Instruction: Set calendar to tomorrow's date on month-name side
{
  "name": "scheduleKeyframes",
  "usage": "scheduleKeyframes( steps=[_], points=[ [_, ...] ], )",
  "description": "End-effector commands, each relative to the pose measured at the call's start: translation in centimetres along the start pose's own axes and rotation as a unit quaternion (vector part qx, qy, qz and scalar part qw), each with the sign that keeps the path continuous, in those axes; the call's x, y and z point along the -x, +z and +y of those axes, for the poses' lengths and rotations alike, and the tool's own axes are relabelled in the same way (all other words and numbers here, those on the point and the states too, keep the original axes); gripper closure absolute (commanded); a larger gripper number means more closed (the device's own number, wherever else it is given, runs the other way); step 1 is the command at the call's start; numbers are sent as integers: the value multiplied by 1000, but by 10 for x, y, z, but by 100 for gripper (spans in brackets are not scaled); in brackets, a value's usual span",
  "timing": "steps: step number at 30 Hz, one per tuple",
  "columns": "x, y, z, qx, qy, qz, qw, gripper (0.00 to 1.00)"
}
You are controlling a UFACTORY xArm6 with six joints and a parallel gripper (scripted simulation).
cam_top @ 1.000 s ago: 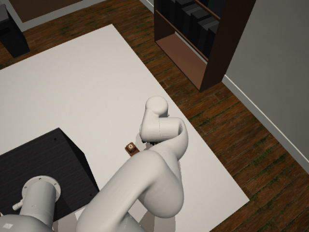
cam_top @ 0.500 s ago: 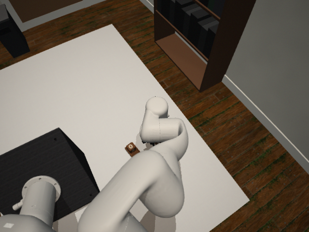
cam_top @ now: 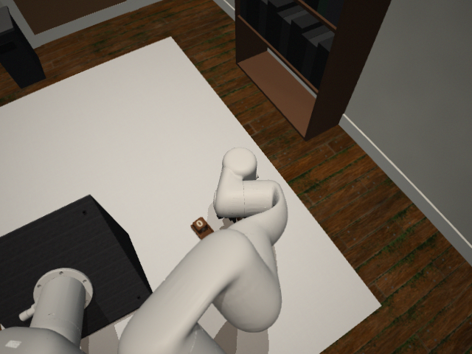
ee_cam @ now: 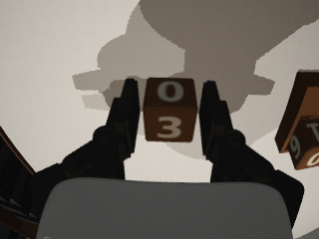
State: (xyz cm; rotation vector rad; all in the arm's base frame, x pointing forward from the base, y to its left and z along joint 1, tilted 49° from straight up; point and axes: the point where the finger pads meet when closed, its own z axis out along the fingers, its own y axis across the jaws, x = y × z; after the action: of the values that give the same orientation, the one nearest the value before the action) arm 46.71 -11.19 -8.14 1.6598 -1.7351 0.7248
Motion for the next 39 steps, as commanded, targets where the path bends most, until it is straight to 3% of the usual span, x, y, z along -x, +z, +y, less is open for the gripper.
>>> scheduleKeyframes(
  steps=[1, 9, 10, 39],
  points=[
    [0, -1, -1, -2, 0, 0, 1000, 53],
    [0, -1, -1, -2, 0, 0, 1000, 53],
    [0, -1, -1, -2, 0, 0, 1000, 73],
    [0, -1, -1, -2, 0, 0, 1000, 73]
  ],
)
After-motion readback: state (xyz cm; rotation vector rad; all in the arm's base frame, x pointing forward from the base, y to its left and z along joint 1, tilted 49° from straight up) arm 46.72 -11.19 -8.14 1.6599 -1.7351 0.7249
